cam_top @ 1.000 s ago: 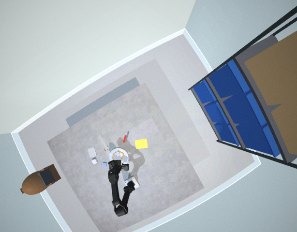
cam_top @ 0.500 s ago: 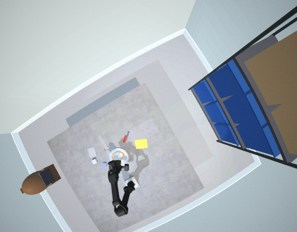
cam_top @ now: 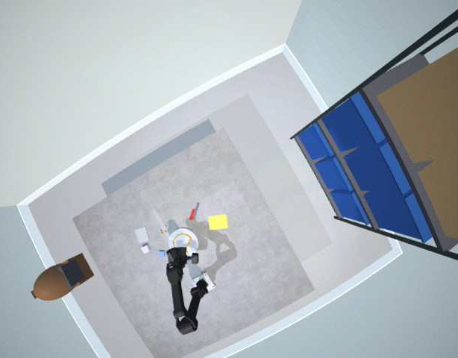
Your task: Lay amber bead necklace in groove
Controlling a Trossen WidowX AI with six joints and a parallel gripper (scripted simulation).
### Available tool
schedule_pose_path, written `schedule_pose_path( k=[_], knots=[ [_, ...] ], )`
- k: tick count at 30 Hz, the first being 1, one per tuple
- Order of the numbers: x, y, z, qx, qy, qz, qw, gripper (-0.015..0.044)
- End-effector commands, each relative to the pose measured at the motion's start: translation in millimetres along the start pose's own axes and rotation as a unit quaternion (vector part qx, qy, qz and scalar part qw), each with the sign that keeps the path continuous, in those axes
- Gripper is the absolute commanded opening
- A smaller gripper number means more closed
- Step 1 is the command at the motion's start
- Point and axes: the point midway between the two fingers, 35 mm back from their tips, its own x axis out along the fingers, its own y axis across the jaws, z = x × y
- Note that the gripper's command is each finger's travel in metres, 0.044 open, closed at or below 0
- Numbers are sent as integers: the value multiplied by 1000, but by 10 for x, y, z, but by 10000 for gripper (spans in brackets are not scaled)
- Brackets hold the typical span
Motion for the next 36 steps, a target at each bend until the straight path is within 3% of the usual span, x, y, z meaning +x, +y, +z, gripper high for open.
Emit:
schedule_pose_path(
  k=[1, 6, 11, 36],
  knots=[
    [-46, 1, 21, -16, -2, -1, 1000, 387],
    [-316, 25, 120, -115, -2, -2, 993, 256],
    [-326, 25, 123, -119, -2, -2, 993, 125],
    [-26, 29, 131, -118, -3, -1, 993, 120]
  ],
)
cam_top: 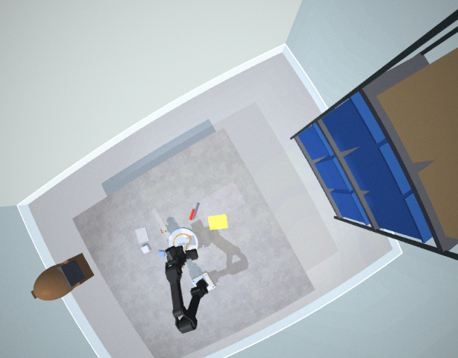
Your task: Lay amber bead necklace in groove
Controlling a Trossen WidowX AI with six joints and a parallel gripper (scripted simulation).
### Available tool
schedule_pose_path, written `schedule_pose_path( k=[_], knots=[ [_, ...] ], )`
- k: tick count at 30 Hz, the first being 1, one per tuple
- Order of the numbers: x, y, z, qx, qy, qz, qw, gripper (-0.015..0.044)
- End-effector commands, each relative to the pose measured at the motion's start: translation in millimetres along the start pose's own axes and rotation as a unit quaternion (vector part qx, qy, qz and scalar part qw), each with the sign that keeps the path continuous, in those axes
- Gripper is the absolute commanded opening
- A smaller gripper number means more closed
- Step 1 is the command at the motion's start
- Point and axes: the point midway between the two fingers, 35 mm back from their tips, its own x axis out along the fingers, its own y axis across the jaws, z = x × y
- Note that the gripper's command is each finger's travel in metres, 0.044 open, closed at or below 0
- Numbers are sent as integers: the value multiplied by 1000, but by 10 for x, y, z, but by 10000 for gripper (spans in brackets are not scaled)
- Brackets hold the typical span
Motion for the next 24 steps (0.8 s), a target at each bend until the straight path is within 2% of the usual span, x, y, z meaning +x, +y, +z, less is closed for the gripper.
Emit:
schedule_pose_path(
  k=[1, 10, 15, 24],
  knots=[
    [79, -6, -5, -2, 3, -2, 1000, 120],
    [165, -10, -13, -3, 4, -3, 1000, 120],
    [138, -3, -15, -1, 3, -1, 1000, 0],
    [138, -3, -15, -1, 3, -1, 1000, 0]
  ],
)
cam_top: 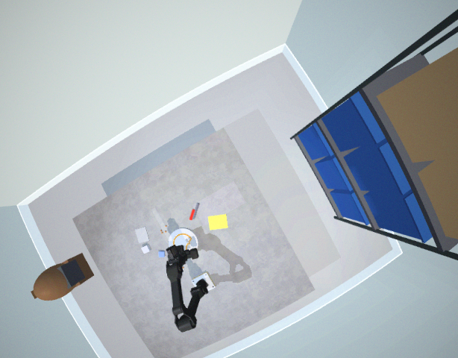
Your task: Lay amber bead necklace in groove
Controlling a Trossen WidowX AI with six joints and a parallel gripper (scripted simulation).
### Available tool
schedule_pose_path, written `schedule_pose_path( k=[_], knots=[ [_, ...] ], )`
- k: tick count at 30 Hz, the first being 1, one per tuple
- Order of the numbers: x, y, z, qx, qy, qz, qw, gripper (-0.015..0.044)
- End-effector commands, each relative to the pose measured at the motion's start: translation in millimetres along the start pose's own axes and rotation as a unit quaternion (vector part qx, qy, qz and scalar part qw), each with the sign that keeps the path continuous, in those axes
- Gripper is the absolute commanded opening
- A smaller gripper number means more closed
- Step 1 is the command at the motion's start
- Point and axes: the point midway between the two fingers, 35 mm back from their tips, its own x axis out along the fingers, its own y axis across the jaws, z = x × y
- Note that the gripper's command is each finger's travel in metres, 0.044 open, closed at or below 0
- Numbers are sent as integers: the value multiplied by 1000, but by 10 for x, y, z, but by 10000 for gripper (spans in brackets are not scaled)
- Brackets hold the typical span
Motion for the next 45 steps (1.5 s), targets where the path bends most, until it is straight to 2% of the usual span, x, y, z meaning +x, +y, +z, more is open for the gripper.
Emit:
schedule_pose_path(
  k=[1, 37, 45],
  knots=[
    [-5, 0, 1, 0, -1, 0, 1000, 0],
    [-61, -6, 3, -2, 0, -2, 1000, 0],
    [-60, -139, -75, -2, 0, -3, 1000, 0]
  ],
)
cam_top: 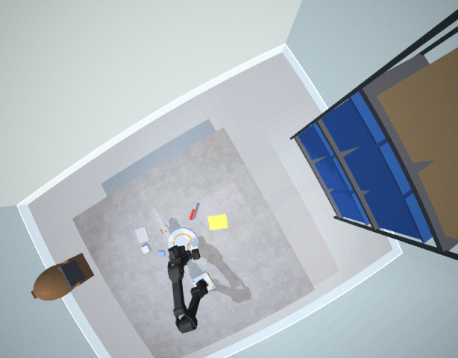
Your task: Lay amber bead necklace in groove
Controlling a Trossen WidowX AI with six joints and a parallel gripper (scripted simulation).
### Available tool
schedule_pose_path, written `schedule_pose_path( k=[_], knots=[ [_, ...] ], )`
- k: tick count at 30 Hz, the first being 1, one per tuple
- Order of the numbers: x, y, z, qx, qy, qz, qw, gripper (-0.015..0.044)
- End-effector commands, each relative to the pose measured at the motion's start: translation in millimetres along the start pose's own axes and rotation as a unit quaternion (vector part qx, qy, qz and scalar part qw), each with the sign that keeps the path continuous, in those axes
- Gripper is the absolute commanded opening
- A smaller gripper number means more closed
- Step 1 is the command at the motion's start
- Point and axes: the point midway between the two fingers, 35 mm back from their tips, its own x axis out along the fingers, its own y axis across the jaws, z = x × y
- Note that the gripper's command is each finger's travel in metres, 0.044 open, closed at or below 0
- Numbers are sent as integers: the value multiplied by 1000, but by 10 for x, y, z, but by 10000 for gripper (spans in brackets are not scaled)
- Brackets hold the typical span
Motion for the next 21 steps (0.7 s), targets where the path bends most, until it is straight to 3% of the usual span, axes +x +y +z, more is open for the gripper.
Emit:
schedule_pose_path(
  k=[1, 10, 21],
  knots=[
    [-19, -47, -24, -2, -4, -2, 1000, 0],
    [61, -48, -23, -2, -4, -2, 1000, 0],
    [25, -39, -22, 0, -3, 0, 1000, 289]
  ],
)
